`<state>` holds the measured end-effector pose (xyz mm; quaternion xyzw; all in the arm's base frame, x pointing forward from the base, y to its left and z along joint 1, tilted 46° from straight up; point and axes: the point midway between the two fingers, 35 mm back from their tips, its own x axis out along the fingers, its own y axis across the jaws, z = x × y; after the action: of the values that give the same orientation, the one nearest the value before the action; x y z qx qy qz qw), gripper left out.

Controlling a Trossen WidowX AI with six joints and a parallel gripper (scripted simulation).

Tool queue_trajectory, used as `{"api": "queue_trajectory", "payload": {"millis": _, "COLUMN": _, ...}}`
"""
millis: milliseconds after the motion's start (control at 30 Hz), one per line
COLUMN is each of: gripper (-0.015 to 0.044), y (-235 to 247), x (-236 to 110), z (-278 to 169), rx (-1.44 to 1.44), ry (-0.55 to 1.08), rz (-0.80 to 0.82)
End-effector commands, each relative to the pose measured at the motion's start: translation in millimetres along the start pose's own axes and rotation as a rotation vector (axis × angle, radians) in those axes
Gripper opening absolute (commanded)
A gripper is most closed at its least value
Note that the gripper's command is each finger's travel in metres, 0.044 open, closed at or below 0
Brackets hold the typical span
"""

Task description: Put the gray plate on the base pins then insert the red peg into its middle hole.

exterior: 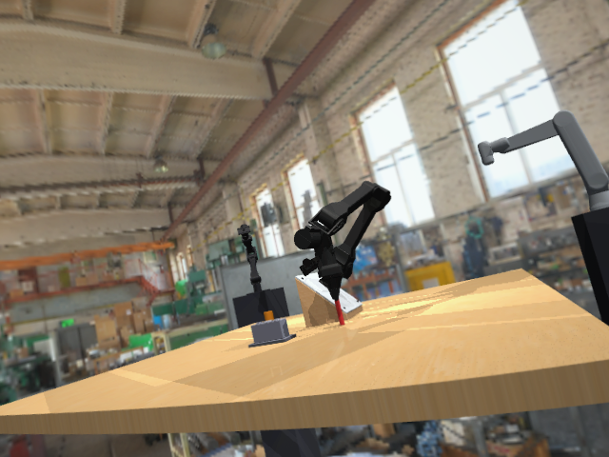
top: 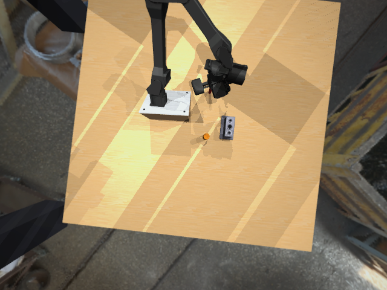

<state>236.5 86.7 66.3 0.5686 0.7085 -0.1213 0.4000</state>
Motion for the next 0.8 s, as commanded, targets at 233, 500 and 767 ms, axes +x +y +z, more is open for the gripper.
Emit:
{"api": "queue_trajectory", "payload": {"millis": 233, "gripper": 0.044, "y": -1.1, "x": 19.6, "z": -1.9, "rx": 0.006, "ry": 0.009, "rz": -0.001}}
{"api": "queue_trajectory", "payload": {"millis": 500, "gripper": 0.044, "y": -1.9, "x": 32.1, "z": -3.4, "rx": 0.006, "ry": 0.011, "rz": 0.0}}
{"api": "queue_trajectory", "payload": {"millis": 767, "gripper": 0.0282, "y": -1.9, "x": 33.1, "z": -3.6, "rx": 0.006, "ry": 0.012, "rz": 0.0}}
